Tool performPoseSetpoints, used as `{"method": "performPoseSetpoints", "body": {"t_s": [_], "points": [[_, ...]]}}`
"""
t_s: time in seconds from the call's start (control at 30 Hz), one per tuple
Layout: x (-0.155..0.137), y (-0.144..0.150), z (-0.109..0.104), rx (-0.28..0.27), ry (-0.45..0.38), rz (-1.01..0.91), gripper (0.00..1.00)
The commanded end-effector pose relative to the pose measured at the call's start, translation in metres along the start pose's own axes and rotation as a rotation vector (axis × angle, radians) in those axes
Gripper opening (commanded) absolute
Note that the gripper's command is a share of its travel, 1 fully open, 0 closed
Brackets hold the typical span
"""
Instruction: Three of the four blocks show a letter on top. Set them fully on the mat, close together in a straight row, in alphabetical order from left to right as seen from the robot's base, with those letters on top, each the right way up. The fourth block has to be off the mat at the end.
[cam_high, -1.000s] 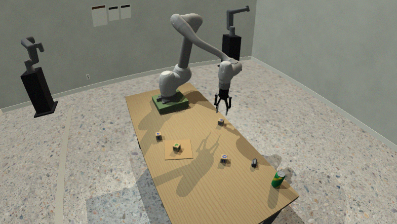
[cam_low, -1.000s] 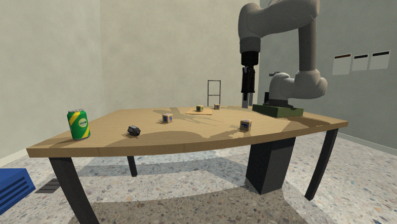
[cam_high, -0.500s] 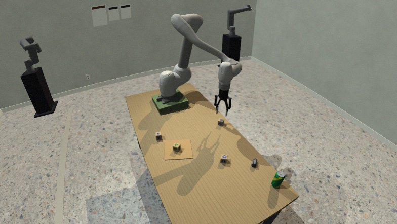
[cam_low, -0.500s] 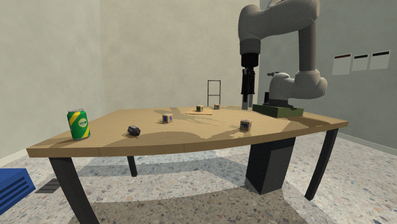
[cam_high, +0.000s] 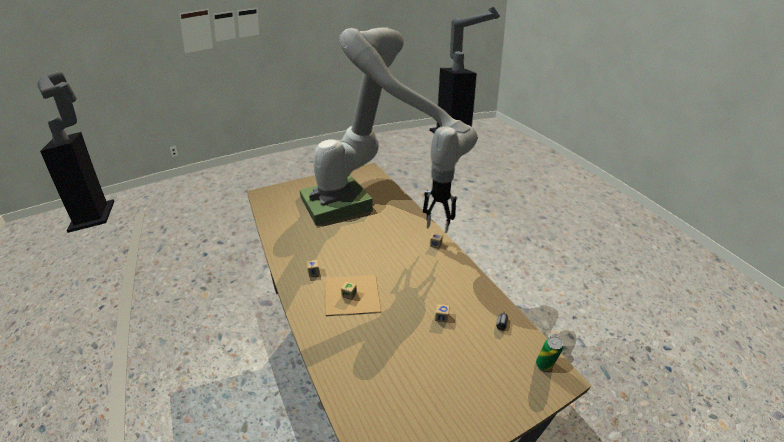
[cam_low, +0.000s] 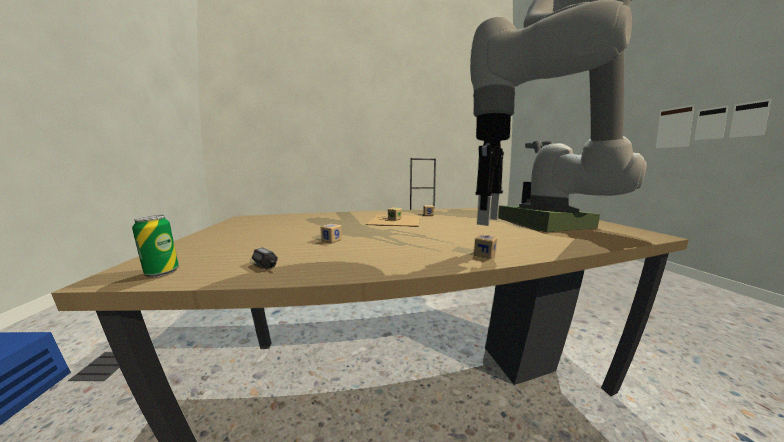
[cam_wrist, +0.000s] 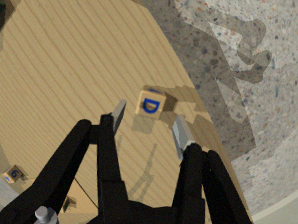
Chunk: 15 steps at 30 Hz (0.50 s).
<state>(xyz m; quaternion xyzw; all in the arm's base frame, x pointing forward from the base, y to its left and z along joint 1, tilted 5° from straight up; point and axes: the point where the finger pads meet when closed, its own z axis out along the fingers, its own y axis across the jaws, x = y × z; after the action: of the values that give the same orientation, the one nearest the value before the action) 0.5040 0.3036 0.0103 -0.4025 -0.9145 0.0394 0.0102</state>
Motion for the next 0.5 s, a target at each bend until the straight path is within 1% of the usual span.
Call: {"method": "performPoseSetpoints", "body": {"t_s": [0.0,0.3,0.47], "points": [[0.000,0.000,0.005,-0.001,0.000,0.000,0.55],[0.000,0.001,0.017,-0.001,0.000,0.000,0.55],[0.000,0.001,0.020,-0.001,0.000,0.000,0.55]]}}
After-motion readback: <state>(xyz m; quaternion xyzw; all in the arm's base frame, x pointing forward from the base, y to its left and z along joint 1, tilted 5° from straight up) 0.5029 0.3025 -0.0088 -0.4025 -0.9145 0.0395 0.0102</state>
